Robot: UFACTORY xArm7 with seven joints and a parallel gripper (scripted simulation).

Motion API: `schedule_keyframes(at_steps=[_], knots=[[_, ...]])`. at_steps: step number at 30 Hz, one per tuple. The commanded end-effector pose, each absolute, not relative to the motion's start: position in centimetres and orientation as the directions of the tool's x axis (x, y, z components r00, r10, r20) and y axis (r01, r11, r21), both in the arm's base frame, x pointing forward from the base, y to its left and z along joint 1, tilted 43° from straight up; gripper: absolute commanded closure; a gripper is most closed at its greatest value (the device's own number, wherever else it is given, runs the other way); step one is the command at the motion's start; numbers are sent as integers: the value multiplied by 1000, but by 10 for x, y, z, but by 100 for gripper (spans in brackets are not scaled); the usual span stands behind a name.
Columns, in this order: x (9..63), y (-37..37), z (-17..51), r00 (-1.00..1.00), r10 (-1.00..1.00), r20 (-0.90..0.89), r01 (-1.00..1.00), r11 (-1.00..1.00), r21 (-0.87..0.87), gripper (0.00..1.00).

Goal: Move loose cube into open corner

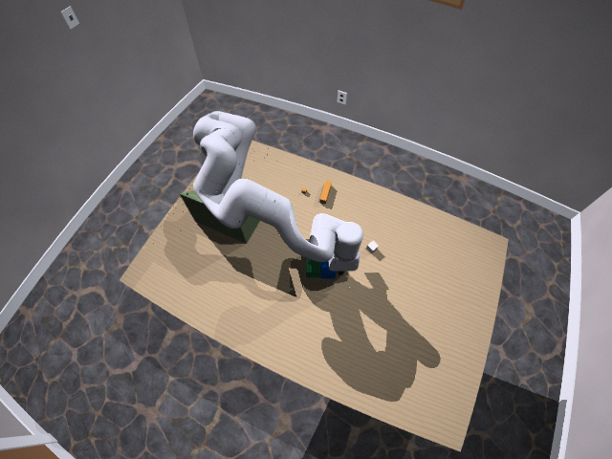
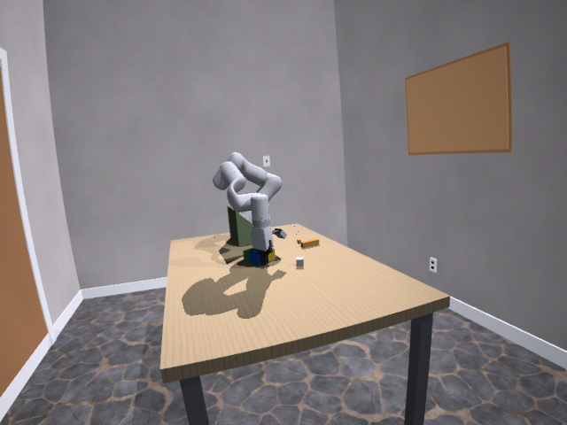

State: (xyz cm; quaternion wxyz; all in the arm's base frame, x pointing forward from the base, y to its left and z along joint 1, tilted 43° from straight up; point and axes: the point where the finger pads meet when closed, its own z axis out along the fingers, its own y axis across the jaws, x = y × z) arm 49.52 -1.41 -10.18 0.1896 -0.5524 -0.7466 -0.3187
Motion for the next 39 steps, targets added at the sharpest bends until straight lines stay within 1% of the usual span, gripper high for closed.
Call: schedule_keyframes(at_steps=[1,22,39], knots=[[500,-15,-99,-318,706,633,945,184,269,100],[505,-17,-96,-318,706,633,945,184,269,100],[502,-39,-72,-318,706,633,945,184,269,100]])
